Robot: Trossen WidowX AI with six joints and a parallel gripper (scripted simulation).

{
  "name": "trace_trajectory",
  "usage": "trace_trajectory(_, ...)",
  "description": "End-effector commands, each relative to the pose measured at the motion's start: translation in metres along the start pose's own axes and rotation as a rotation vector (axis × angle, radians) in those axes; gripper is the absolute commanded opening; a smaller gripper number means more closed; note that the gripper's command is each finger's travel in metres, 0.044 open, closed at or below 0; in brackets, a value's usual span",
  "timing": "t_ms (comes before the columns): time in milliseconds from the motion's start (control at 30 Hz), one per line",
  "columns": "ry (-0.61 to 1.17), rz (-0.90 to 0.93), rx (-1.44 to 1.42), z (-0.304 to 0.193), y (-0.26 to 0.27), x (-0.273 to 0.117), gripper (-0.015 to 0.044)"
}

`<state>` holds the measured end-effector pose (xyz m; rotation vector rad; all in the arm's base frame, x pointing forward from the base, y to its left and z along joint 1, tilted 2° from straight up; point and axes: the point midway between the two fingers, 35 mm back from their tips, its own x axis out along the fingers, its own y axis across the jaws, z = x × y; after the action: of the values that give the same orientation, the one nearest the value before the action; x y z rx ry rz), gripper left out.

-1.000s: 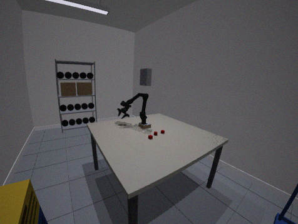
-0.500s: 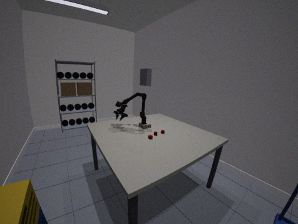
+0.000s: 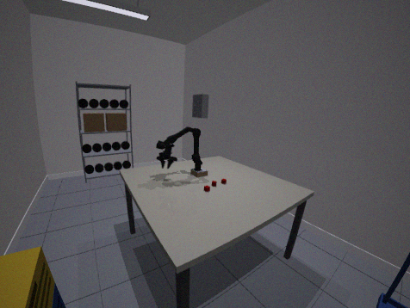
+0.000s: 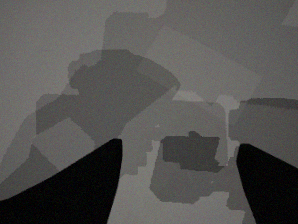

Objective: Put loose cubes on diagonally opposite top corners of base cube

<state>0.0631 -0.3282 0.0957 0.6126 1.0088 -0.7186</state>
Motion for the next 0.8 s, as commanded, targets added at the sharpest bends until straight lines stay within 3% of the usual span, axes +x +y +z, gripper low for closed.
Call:
trace_trajectory(0, 0.052, 0.027, 0.043, 0.011, 0.023, 0.011, 0.0265)
trace_trajectory(767, 0.31, 0.014, 0.259, 0.041, 0.2, 0.039, 0.0265)
